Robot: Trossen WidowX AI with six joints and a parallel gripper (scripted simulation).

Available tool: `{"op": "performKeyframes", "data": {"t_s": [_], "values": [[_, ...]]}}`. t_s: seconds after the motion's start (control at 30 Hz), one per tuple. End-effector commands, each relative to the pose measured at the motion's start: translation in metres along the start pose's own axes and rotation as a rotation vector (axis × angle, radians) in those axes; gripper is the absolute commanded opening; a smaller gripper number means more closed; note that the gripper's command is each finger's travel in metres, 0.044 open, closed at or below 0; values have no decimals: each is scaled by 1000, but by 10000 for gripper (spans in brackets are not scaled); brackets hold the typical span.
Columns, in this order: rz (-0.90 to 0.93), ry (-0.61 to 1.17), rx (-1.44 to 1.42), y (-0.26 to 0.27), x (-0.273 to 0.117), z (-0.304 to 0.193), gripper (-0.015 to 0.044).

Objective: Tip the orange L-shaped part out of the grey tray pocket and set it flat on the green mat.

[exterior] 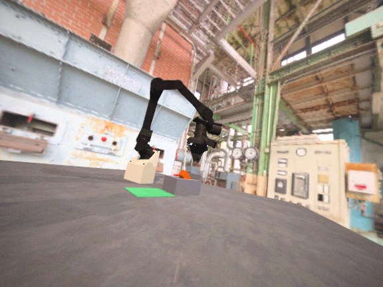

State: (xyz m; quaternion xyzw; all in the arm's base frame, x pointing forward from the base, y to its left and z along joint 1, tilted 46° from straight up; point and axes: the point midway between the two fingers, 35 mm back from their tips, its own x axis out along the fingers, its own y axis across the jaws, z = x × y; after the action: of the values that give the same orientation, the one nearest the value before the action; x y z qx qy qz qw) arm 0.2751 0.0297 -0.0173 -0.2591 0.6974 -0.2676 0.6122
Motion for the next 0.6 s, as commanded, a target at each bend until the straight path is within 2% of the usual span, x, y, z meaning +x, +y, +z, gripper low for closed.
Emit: {"op": "performKeyframes", "data": {"t_s": [0.0,0.23,0.57], "values": [[-8,19,-536,-28,1,-12,280],[-2,29,-1090,-52,2,-24,280],[-1,30,-1104,-53,2,-24,280]]}}
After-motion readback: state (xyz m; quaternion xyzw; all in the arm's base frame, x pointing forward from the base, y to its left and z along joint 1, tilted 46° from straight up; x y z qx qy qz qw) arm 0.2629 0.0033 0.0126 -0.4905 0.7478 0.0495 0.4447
